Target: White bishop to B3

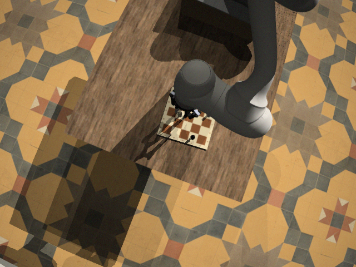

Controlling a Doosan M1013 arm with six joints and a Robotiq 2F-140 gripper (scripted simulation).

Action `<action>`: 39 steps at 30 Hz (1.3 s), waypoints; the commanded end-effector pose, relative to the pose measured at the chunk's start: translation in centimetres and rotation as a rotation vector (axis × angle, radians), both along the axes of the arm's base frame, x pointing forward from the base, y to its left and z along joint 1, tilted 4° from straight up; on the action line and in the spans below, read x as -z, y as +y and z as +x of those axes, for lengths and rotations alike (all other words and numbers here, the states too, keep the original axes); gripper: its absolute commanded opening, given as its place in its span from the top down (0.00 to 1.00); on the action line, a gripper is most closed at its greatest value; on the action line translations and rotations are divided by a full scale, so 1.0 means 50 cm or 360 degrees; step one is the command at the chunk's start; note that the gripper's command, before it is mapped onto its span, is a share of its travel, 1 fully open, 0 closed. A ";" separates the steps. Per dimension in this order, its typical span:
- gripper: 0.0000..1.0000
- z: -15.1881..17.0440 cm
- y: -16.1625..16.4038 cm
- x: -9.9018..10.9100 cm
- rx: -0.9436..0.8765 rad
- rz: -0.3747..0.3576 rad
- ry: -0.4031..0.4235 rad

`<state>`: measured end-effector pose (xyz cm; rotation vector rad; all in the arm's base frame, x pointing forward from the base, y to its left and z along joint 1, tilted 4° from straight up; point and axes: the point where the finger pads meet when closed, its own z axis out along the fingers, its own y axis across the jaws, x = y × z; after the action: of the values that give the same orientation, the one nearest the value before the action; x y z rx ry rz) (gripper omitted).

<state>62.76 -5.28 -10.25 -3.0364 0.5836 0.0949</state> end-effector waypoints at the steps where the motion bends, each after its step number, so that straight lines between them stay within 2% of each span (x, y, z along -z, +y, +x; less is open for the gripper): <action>1: 1.00 0.000 0.000 0.000 0.0000 0.0000 0.0000; 35: 1.00 0.000 0.000 0.000 0.0000 0.0000 0.0000; 39: 1.00 0.001 -0.001 -0.012 0.0000 0.0000 0.0000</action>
<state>62.77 -5.30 -10.02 -3.0364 0.5836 0.0948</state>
